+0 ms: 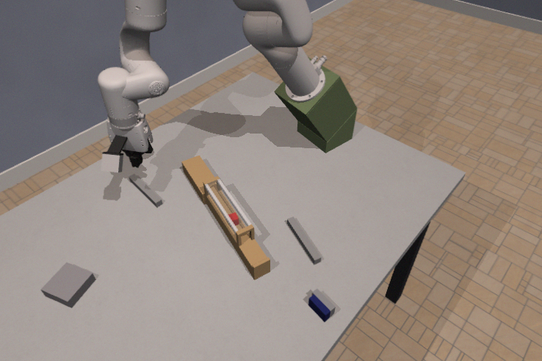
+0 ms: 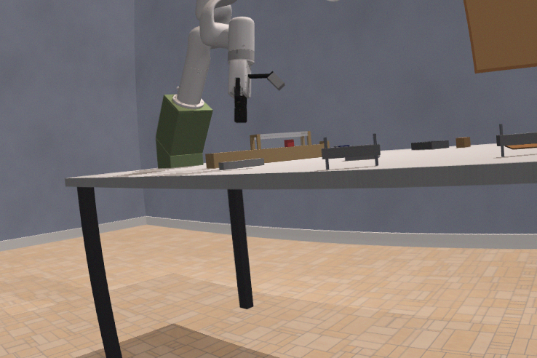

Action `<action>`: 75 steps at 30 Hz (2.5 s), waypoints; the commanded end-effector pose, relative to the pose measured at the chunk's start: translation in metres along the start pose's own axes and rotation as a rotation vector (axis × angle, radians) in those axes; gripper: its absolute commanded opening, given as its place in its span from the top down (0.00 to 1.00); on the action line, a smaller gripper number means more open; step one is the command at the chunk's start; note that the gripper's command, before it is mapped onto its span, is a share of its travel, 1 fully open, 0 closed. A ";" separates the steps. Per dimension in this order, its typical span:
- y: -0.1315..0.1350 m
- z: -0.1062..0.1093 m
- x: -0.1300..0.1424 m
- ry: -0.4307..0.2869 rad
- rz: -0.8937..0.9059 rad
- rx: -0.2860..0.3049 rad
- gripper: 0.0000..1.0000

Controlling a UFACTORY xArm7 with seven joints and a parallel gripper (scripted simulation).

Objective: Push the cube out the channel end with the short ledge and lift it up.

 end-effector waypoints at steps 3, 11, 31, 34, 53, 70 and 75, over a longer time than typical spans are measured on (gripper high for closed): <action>0.004 -0.005 0.004 0.034 0.405 -0.016 1.00; 0.006 -0.007 0.006 0.068 0.837 -0.033 1.00; 0.007 -0.007 0.006 0.086 0.902 -0.051 0.62; 0.007 -0.007 0.006 0.086 0.902 -0.051 0.62; 0.007 -0.017 0.006 0.087 0.924 -0.052 0.62; 0.002 -0.095 0.002 0.087 0.924 -0.052 0.62; 0.002 -0.097 0.002 0.087 0.924 -0.052 0.62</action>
Point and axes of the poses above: the point where the finger pads meet when closed, its own z axis back along the fingers, its own y axis across the jaws, x = y × z, the point moved 5 cm from there along z, back along the fingers, and after that the axes turned 12 degrees about -z, right-handed, at the moved point
